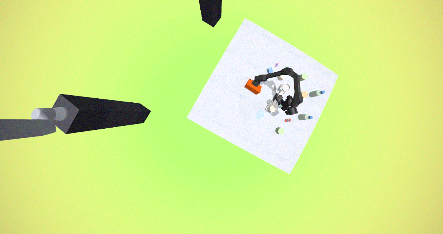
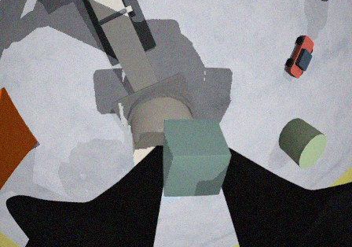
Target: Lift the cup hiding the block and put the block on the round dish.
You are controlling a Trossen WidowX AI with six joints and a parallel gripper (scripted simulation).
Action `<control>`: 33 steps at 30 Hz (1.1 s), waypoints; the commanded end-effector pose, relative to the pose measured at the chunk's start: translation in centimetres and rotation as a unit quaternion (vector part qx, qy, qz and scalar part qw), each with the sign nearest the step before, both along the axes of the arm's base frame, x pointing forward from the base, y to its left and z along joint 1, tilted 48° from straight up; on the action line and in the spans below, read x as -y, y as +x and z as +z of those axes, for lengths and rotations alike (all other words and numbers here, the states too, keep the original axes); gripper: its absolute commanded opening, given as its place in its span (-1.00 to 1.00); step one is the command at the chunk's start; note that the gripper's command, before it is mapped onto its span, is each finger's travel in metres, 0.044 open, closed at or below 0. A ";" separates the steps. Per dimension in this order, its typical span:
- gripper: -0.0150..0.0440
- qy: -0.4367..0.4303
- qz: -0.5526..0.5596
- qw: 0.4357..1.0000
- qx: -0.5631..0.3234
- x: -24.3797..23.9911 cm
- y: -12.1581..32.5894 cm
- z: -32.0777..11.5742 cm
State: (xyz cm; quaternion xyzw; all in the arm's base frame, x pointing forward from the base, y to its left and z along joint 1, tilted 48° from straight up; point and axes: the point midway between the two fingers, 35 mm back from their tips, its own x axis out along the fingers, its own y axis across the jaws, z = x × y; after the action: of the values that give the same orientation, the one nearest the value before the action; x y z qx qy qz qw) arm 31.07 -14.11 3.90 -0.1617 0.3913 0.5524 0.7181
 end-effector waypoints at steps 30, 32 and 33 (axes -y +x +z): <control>-0.49 0.038 0.044 0.998 -0.016 5.4 -6.9 -16.3; -0.49 0.038 0.044 0.998 -0.016 5.4 -6.9 -16.3; -0.49 0.038 0.044 0.998 -0.016 5.4 -6.9 -16.4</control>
State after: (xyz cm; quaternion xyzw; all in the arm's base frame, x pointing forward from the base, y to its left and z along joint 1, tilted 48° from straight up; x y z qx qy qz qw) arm 24.27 -19.33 -11.97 -0.1370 0.3762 0.5984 0.6940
